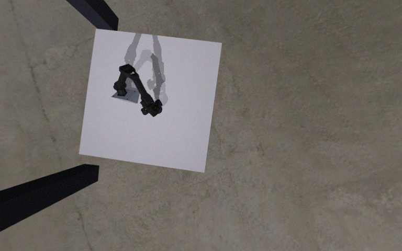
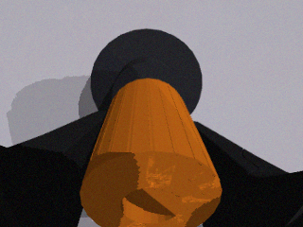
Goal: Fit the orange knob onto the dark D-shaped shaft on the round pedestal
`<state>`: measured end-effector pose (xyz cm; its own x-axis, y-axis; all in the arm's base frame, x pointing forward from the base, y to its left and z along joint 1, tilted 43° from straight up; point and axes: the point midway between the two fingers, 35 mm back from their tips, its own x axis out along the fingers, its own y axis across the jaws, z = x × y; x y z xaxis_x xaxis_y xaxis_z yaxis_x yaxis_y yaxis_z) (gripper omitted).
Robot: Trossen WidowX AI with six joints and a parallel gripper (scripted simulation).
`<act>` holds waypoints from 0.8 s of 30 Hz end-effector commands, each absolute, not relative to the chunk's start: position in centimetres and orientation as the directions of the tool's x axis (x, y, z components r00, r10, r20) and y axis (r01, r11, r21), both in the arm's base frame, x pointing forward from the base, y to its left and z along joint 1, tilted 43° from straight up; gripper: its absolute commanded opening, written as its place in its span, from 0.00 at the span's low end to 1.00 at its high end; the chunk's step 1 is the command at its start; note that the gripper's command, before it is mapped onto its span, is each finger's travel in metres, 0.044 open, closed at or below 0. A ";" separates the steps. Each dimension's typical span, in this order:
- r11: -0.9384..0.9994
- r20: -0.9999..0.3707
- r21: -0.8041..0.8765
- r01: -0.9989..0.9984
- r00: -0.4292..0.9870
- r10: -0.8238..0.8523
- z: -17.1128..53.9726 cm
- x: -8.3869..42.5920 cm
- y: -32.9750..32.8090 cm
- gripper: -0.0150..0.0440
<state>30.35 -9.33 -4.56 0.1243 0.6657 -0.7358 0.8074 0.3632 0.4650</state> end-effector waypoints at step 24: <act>0.369 -0.737 0.471 0.801 0.129 0.663 -5.0 30.6 -9.1 0.25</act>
<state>30.56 -9.12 -4.99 0.1255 0.6618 -0.7391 0.8096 0.3622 0.4619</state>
